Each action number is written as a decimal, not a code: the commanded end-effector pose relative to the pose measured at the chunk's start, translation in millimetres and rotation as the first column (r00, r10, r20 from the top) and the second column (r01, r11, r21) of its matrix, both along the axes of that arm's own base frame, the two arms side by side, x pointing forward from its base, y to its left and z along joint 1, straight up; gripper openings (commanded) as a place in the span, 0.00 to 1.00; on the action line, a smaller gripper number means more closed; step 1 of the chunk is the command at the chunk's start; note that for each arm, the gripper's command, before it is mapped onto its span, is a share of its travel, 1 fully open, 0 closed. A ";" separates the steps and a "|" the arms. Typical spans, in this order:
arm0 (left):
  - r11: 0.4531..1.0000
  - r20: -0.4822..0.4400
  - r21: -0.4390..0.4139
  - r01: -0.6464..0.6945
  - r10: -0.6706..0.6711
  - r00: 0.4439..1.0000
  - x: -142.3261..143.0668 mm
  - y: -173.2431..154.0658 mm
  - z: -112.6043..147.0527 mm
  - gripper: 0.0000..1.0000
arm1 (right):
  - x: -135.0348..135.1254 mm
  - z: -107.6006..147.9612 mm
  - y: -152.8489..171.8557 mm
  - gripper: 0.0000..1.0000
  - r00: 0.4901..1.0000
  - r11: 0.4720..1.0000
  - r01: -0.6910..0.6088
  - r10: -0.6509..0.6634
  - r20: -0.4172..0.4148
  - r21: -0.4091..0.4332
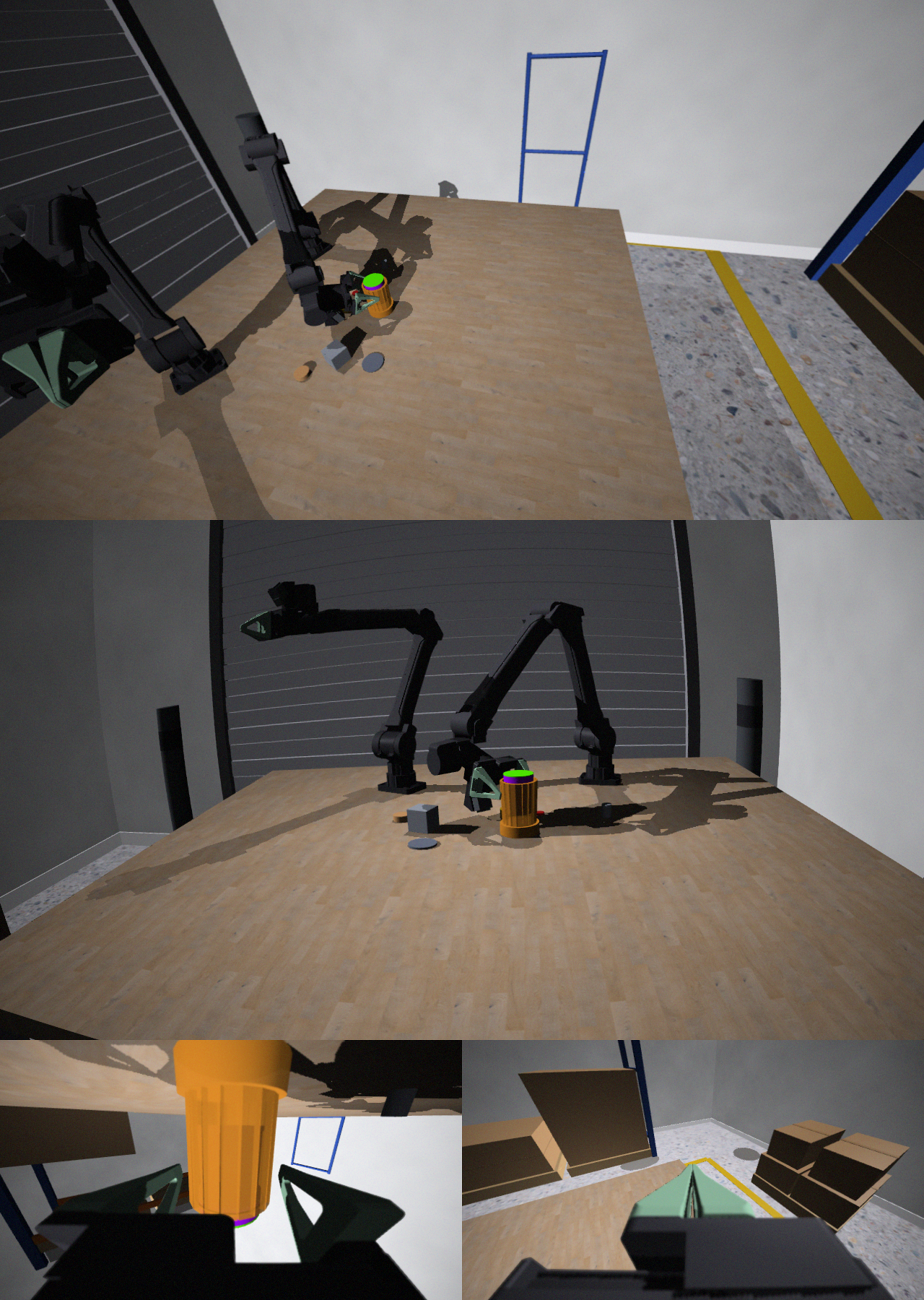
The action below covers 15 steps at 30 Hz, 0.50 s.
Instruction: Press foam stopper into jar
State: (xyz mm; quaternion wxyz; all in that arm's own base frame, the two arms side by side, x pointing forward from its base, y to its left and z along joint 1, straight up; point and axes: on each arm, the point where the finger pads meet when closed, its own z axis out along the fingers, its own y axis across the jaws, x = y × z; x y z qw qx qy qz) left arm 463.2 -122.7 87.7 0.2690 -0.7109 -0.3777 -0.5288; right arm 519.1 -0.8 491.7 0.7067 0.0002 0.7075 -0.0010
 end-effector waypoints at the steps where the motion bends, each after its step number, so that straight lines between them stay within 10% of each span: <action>1: 1.000 0.015 -0.005 0.004 -0.004 1.000 4.6 6.3 12.2 0.98 | -3.1 32.5 3.4 0.00 0.998 1.000 -0.008 0.008 0.058 0.003; 8: 1.000 0.014 -0.007 0.007 -0.006 1.000 7.6 9.9 10.2 0.98 | -3.1 32.5 3.4 0.00 0.998 1.000 -0.008 0.008 0.058 0.003; 9: 1.000 0.016 -0.008 0.015 -0.015 1.000 8.3 5.1 11.4 0.64 | -3.3 33.0 3.4 0.00 0.998 1.000 -0.008 0.008 0.058 0.003; 15: 1.000 0.024 -0.006 0.023 -0.023 0.999 10.6 -0.3 15.1 0.64 | -3.8 34.7 3.4 0.00 0.998 1.000 -0.008 0.007 0.062 0.003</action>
